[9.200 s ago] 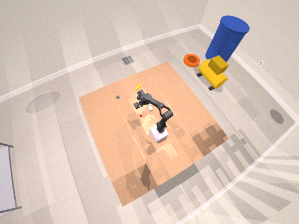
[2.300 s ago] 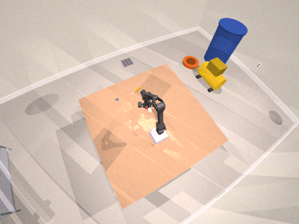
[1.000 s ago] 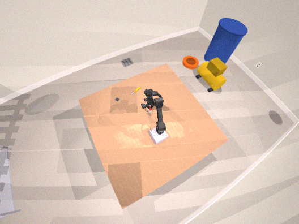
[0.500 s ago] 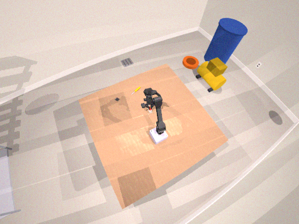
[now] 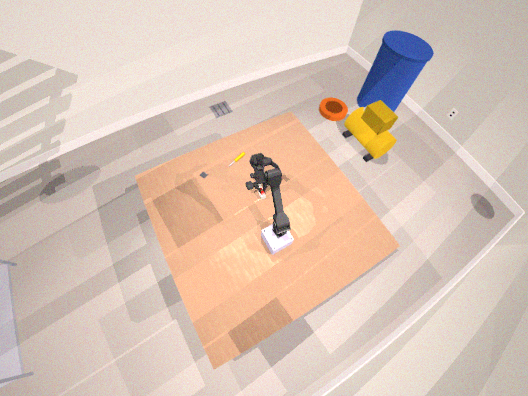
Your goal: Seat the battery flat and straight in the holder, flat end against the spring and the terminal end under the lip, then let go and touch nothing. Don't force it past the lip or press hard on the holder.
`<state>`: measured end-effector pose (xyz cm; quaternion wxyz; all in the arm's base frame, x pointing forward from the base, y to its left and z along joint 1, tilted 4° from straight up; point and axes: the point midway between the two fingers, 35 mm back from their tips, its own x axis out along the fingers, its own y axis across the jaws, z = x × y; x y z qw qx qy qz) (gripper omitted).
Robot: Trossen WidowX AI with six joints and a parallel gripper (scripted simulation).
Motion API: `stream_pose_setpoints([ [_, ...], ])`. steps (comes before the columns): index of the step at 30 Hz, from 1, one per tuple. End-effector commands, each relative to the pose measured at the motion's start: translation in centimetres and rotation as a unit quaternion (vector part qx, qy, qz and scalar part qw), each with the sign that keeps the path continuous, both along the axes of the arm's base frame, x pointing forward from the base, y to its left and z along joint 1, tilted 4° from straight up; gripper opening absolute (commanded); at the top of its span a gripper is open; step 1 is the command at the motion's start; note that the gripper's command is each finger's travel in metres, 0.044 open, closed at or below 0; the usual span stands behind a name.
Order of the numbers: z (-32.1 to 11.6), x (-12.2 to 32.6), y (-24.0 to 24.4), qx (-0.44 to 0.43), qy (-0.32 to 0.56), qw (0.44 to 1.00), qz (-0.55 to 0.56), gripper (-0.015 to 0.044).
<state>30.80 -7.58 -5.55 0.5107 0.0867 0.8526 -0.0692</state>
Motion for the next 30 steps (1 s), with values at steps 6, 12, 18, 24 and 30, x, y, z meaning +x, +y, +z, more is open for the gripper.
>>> stream_pose_setpoints([
  [6,-0.2,0.3,0.0,0.005,0.022,1.000,-0.004,0.0075],
  [12,-0.3,0.3,-0.1,0.006,0.029,1.000,-0.004,0.0075],
  [18,-0.5,0.7,-0.1,0.006,0.029,1.000,-0.004,0.0075],
  [24,-0.5,1.0,-0.2,0.006,0.028,1.000,-0.004,0.0075],
  [30,-0.6,1.4,-0.3,0.006,0.028,1.000,-0.004,0.0075],
])
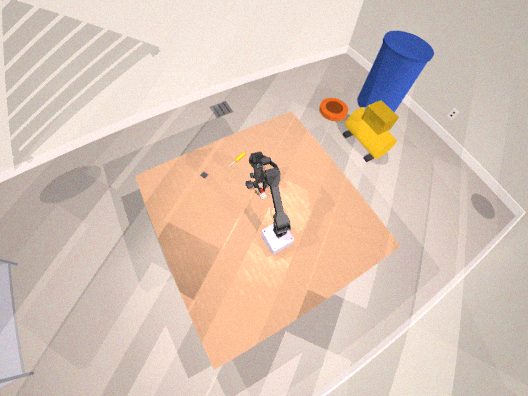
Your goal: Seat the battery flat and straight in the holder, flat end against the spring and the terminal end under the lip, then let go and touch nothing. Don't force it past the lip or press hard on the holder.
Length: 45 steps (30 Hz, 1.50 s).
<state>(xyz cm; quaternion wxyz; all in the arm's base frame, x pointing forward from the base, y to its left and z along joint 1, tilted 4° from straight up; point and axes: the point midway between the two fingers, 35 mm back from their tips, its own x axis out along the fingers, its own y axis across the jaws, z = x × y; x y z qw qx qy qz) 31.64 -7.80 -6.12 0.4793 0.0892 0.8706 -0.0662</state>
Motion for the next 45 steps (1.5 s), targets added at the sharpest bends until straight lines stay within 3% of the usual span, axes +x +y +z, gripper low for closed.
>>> stream_pose_setpoints([
  [1,0.0,0.6,-0.1,-0.002,-0.007,1.000,-0.003,0.0075],
  [45,-0.1,1.9,-0.4,-0.001,-0.005,1.000,-0.003,0.0075],
])
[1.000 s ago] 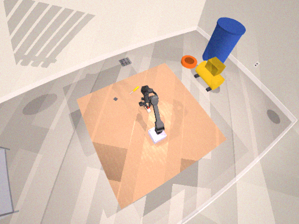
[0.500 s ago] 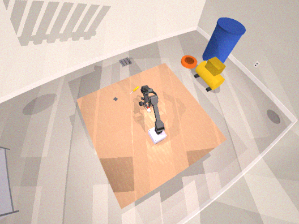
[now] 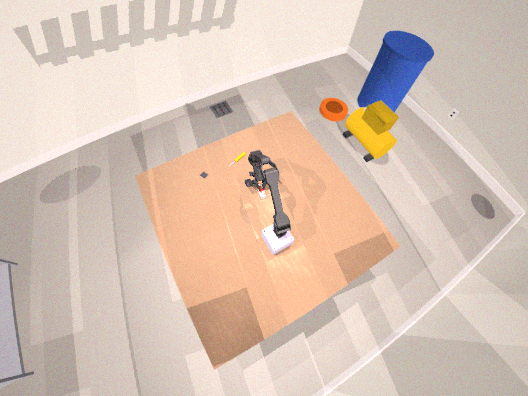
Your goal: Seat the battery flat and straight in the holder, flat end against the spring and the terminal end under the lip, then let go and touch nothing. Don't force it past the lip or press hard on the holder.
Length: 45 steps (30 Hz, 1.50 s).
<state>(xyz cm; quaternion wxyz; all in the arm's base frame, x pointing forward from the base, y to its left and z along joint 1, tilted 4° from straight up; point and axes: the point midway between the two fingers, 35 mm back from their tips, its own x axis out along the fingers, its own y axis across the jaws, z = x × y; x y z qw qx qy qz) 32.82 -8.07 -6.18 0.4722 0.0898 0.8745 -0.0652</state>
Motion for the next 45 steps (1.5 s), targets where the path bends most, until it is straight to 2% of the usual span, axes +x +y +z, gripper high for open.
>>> stream_pose_setpoints([
  [1,-0.04,0.70,-0.12,-0.003,-0.013,1.000,-0.002,0.0075],
  [45,-0.66,0.45,-0.14,-0.019,-0.085,0.996,0.000,0.0075],
])
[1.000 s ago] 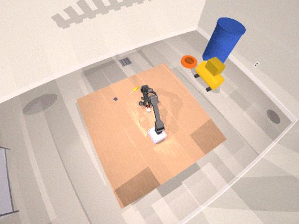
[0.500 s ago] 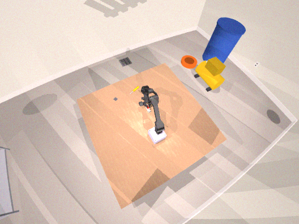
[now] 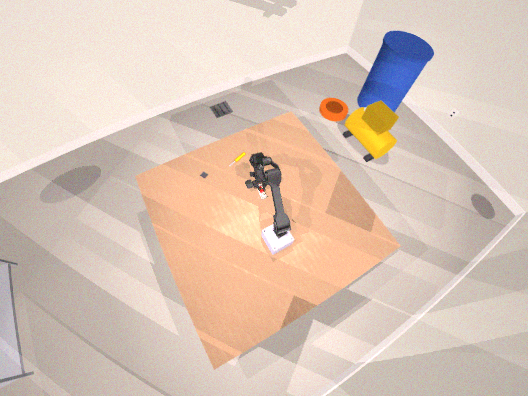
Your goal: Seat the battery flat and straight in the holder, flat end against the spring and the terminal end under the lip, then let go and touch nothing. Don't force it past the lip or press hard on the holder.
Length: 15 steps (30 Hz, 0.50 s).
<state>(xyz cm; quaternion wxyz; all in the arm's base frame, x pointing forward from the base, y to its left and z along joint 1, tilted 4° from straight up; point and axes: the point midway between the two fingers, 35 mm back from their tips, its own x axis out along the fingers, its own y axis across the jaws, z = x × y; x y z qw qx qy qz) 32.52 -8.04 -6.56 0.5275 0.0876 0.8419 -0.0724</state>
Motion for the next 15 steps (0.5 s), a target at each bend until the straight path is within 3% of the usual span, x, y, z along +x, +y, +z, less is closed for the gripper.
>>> stream_pose_setpoints([
  [1,-0.29,0.74,-0.17,-0.005,-0.024,1.000,0.001,0.0075],
  [15,-0.44,0.56,-0.12,-0.012,-0.053,0.999,0.002,0.0075],
])
